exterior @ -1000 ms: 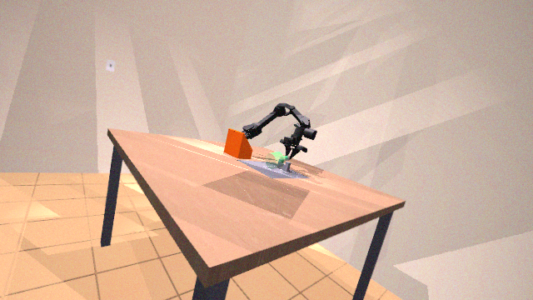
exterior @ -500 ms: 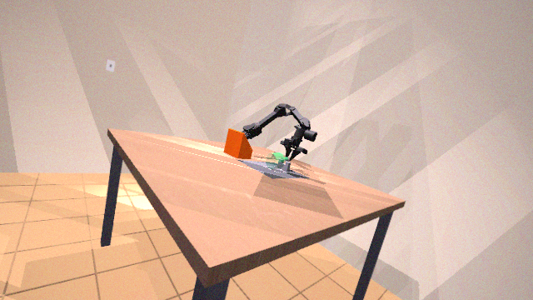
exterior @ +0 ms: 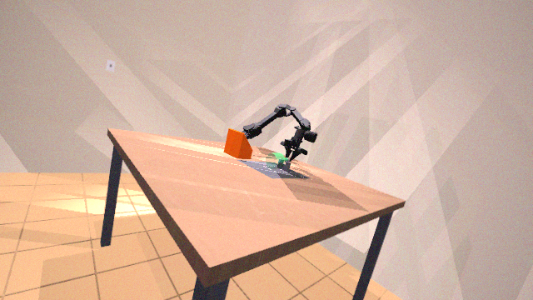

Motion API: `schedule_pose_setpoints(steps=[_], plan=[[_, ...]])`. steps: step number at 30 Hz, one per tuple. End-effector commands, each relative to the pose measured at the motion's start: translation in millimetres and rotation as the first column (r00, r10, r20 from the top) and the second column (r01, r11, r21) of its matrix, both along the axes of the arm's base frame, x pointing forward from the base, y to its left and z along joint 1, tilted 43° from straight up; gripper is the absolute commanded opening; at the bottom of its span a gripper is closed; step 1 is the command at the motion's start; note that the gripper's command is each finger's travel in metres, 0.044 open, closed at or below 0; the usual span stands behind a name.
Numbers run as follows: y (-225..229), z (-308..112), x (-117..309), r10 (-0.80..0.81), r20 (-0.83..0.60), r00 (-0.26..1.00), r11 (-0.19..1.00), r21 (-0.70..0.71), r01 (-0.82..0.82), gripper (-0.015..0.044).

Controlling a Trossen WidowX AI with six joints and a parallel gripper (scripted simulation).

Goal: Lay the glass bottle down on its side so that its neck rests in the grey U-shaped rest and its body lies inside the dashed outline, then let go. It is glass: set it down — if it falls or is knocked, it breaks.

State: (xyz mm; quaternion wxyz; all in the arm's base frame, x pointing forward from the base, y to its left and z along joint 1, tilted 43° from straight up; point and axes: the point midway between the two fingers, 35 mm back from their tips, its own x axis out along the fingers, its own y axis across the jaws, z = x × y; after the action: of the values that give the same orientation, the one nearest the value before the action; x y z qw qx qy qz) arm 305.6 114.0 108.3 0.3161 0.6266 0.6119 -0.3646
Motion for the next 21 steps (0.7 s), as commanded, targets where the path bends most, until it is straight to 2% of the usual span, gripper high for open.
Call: schedule_pose_setpoints(steps=[1, 21], plan=[[-0.9, -1.4, 1.6, -0.002, 0.002, 1.000, 1.000, -0.002, 0.002, 0.0124], [0.9, -4.3, 1.9, 0.002, -0.006, 1.000, 1.000, 0.011, -0.002, 0.0124]])
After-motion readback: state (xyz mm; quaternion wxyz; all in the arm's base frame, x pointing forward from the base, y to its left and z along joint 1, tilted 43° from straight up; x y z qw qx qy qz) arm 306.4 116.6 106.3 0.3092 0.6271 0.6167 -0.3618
